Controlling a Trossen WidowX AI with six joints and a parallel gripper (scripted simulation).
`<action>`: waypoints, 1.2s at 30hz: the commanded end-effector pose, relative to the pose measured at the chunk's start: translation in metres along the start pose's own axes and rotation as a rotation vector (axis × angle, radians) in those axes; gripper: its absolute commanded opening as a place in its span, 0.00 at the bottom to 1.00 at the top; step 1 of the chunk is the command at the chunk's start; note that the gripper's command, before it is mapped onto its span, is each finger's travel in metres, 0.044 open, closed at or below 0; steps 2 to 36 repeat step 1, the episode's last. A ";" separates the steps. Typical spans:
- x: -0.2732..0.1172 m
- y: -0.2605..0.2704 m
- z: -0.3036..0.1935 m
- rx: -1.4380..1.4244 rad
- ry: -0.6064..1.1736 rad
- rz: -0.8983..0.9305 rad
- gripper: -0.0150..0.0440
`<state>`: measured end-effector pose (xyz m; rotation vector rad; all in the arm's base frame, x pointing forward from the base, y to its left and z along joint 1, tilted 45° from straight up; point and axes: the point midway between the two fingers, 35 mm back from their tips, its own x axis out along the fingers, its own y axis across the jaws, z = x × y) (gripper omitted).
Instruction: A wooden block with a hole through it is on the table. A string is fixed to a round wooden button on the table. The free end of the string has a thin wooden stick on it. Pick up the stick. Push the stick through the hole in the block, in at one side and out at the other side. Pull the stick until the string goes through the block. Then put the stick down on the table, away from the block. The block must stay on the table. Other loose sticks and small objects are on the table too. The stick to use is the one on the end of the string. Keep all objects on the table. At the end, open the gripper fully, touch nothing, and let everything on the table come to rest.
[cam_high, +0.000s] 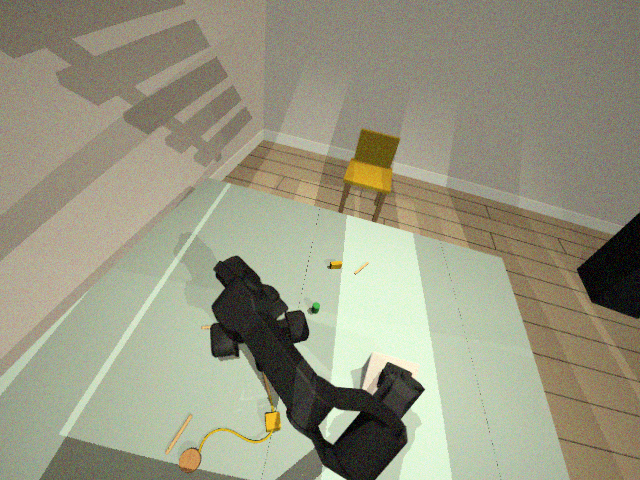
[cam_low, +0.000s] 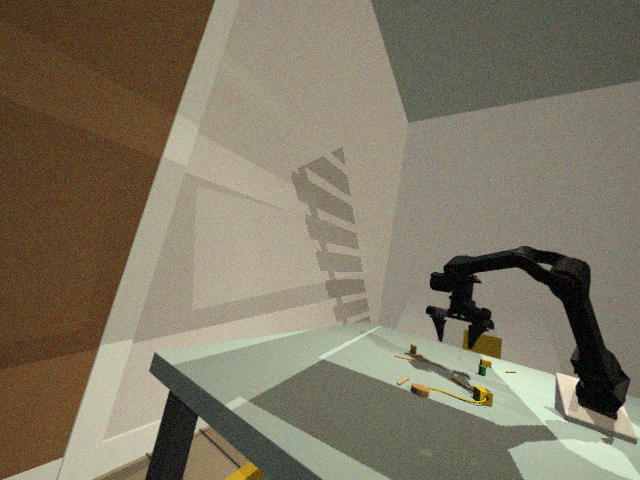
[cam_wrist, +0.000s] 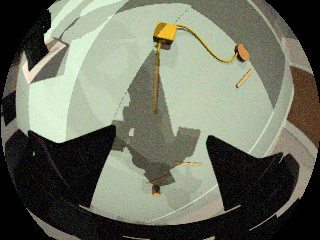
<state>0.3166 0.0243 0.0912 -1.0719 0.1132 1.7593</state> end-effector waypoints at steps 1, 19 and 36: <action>0.000 0.000 0.000 0.001 -0.001 0.000 1.00; 0.000 0.000 0.000 0.001 -0.001 0.000 1.00; 0.000 0.000 0.000 0.001 -0.001 0.000 1.00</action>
